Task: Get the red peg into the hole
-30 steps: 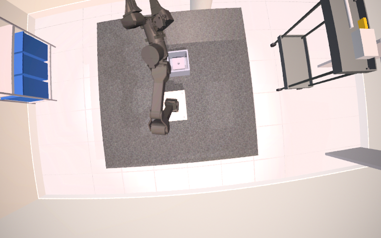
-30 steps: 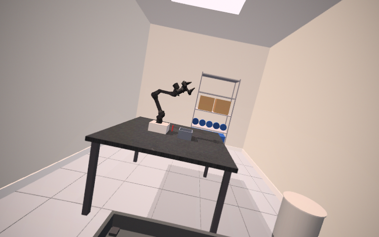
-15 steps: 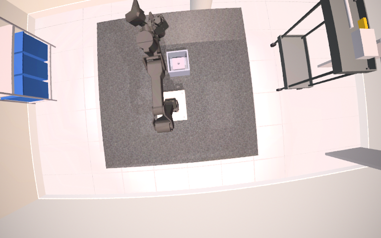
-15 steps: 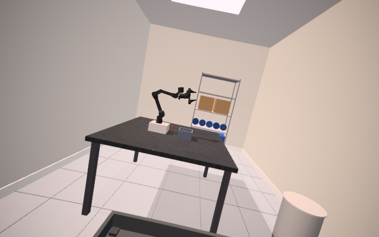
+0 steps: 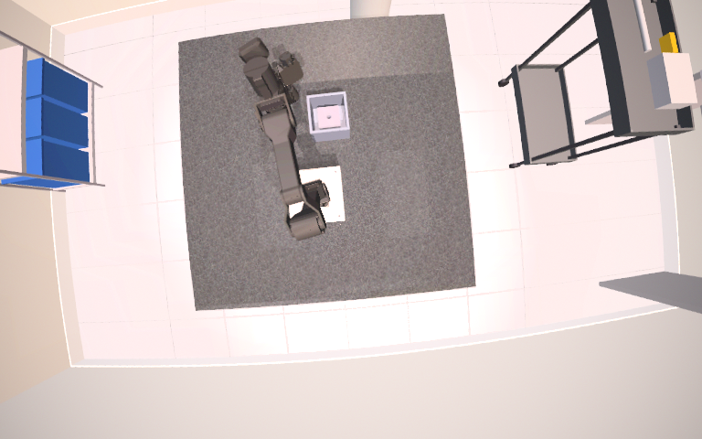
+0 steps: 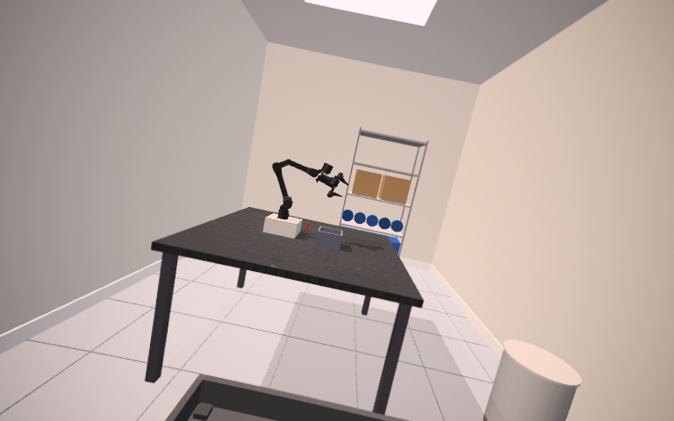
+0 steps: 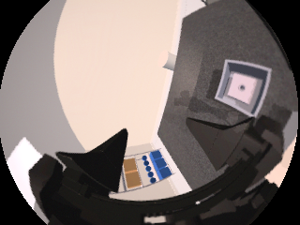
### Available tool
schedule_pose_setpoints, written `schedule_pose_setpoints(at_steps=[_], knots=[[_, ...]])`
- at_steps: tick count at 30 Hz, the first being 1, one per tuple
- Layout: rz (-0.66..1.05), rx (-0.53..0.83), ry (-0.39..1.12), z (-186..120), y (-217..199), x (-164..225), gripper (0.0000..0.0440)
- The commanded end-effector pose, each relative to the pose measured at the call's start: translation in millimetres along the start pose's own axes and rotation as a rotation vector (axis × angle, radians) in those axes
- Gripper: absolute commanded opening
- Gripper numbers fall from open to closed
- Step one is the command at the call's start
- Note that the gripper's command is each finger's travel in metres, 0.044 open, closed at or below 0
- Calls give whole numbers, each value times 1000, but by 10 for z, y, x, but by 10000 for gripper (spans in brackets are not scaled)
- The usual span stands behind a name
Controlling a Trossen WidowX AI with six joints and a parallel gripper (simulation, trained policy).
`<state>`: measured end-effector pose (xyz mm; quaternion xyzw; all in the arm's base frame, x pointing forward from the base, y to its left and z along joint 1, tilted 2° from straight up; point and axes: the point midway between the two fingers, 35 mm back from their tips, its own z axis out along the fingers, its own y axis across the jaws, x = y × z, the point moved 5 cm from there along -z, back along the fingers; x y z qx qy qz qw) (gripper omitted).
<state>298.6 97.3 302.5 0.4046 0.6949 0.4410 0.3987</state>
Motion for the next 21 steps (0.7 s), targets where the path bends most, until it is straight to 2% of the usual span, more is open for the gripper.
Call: schedule_pose_setpoints(at_steps=[1, 11, 21], knots=[[13, 103, 26, 48, -198, 111, 440], [35, 439, 109, 7, -763, 458, 440], [33, 781, 159, -203, -1277, 760, 440]])
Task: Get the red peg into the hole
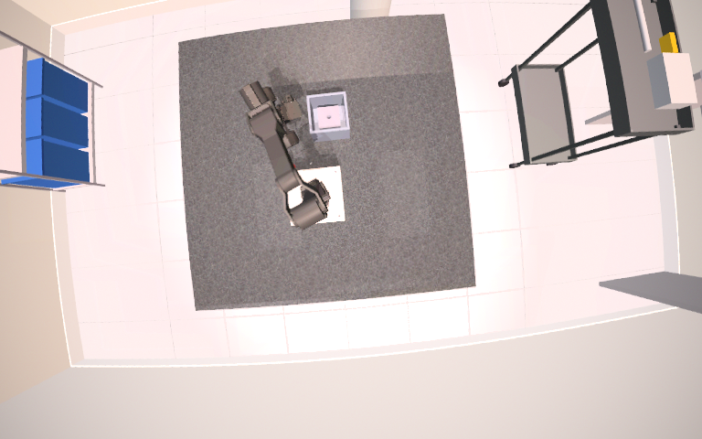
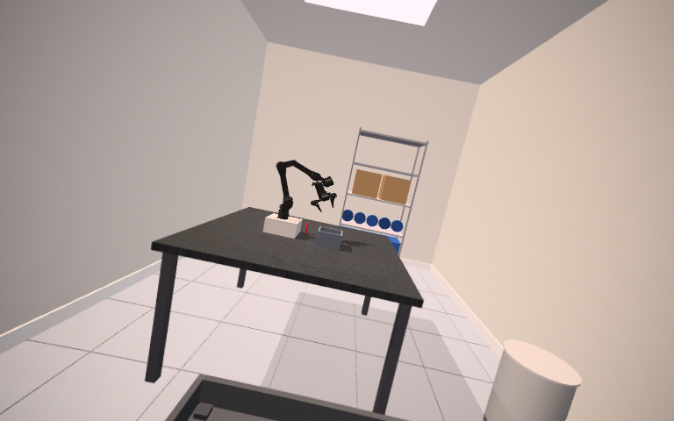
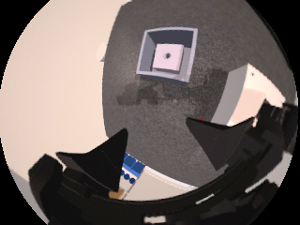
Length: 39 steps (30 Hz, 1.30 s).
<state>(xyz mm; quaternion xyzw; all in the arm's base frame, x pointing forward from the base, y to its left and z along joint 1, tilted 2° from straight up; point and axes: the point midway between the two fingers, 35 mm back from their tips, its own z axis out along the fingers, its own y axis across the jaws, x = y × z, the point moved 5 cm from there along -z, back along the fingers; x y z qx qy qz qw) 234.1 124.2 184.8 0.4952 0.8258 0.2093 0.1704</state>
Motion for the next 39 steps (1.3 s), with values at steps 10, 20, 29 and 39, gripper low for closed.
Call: schedule_pose_setpoints(at_steps=[10, 20, 29, 39], knots=[[-14, 371, 2, 201, -581, 268, 440], [-37, 522, 6, 424, -848, 390, 440], [-45, 544, 21, 722, -1053, 485, 440], [-62, 530, 41, 976, -1277, 596, 407]])
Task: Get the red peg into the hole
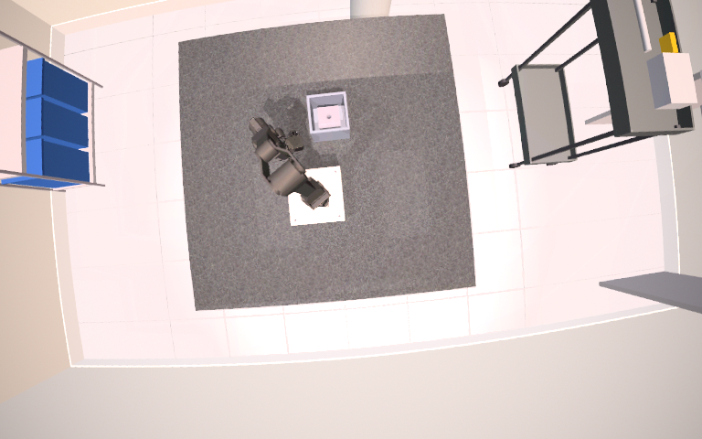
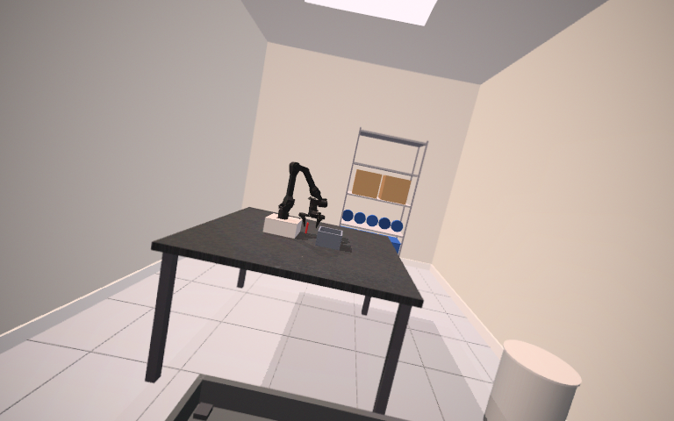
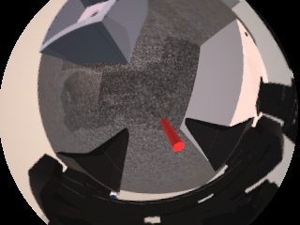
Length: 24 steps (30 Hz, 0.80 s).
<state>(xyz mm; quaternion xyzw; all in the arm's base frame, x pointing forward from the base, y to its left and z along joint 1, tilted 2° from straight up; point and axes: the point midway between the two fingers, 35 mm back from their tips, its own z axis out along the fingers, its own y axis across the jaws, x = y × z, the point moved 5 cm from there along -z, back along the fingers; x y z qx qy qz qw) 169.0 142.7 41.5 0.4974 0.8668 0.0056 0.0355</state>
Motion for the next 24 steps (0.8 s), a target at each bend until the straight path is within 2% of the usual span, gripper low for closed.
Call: schedule_pose_setpoints(at_steps=[1, 17, 24], knots=[[-17, 42, 7, 112, -109, 45, 387], [-39, 92, 85, 152, -67, 47, 5], [-97, 40, 33, -42, 63, -23, 0]])
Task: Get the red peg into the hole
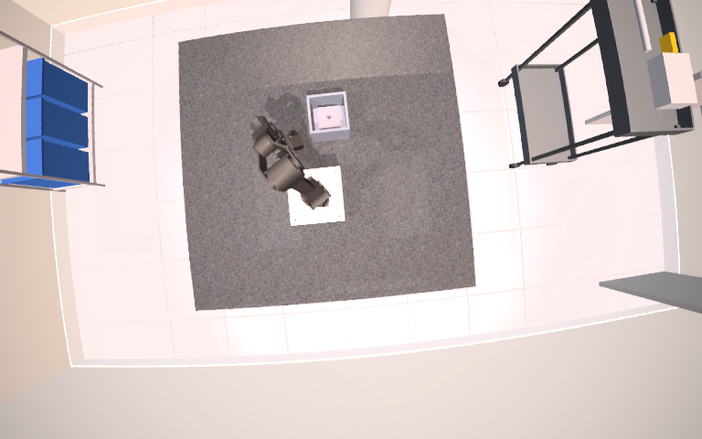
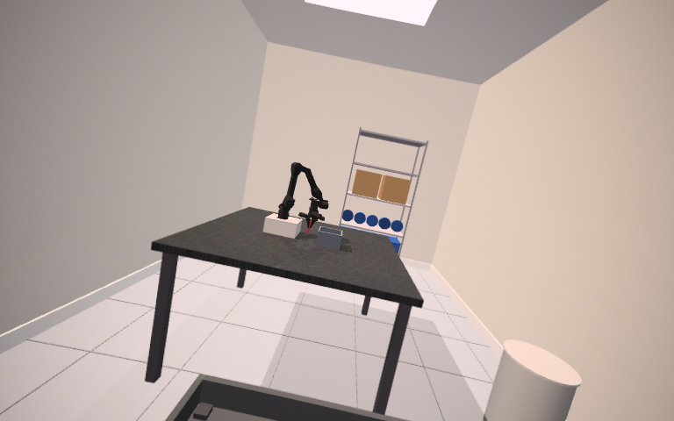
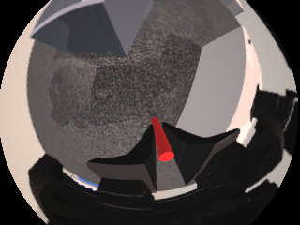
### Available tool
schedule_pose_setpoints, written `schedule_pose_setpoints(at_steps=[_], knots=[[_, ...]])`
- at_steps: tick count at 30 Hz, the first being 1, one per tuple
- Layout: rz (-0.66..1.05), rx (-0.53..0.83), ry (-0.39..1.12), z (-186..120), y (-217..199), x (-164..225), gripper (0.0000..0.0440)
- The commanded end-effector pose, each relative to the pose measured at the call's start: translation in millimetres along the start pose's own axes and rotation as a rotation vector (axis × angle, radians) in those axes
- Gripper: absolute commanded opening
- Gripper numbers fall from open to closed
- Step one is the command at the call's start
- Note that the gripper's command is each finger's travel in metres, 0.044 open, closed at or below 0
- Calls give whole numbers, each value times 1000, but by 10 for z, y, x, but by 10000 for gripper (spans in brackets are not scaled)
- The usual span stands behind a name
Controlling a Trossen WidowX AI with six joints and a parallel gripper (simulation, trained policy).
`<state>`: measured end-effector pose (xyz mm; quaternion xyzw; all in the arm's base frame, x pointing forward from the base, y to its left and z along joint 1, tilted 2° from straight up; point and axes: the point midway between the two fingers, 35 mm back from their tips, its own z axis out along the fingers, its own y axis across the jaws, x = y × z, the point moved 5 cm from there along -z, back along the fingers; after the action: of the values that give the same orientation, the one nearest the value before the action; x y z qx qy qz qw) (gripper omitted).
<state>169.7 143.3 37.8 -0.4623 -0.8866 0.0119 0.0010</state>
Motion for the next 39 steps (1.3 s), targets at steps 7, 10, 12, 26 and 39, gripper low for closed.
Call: schedule_pose_setpoints(at_steps=[7, 10, 12, 26, 39], knots=[[-75, -62, -71, -339, 155, -133, 2], [-93, -80, -95, -461, 214, -195, 1], [-101, -92, -110, -543, 254, -242, 0], [-89, -143, -192, -1000, 496, -724, 0], [-2, -144, -216, -1076, 538, -1305, 0]])
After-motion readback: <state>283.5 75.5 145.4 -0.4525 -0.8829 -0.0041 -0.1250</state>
